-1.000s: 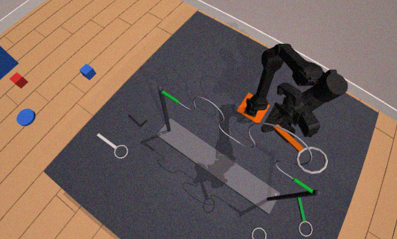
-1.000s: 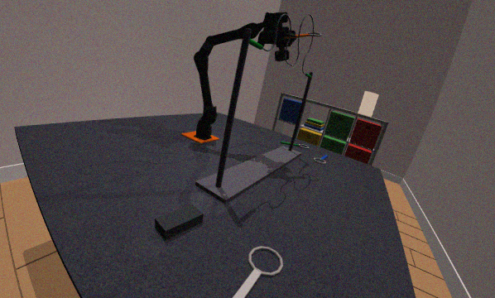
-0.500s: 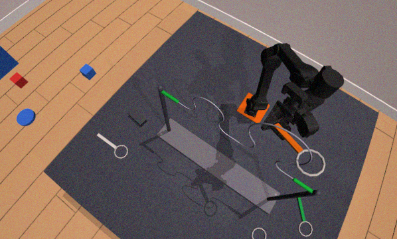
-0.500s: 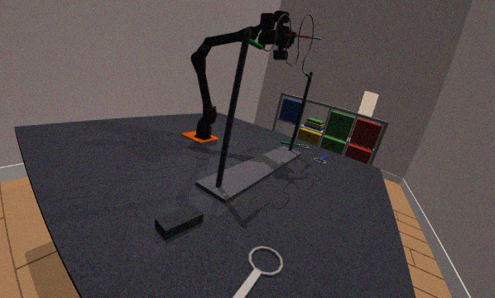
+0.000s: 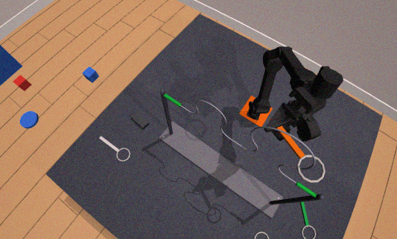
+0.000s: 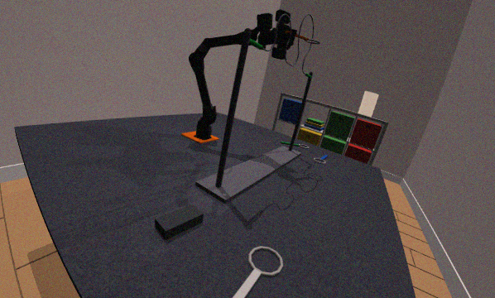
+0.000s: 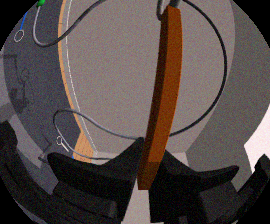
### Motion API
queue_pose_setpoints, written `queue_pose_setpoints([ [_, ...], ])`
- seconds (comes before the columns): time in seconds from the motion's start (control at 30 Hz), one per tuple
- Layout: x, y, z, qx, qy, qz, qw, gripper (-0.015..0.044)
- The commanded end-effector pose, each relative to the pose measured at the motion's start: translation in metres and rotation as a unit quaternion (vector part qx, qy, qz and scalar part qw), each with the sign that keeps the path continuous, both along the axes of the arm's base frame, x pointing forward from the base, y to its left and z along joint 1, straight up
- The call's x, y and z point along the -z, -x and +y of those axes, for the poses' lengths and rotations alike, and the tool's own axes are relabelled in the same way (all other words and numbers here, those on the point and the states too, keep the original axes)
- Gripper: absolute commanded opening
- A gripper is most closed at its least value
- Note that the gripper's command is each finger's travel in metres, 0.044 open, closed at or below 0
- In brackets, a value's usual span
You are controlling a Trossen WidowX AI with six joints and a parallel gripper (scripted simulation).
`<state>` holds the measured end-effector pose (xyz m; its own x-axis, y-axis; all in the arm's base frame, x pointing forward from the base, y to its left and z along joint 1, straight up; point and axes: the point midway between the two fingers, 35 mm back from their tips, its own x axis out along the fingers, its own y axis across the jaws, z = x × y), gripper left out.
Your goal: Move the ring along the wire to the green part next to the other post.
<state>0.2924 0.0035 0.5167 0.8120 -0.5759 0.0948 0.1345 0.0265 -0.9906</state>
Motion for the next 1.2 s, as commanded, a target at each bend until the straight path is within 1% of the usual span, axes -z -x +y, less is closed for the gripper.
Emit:
queue_pose_setpoints([
  [0.0,-0.003,0.002,-0.001,-0.001,0.023,0.003,1.0,-0.015],
  [0.57,-0.012,0.002,-0.001,0.001,0.127,0.023,0.992,-0.015],
  [1.17,-0.021,0.002,0.002,0.004,0.235,0.044,0.971,-0.015],
])
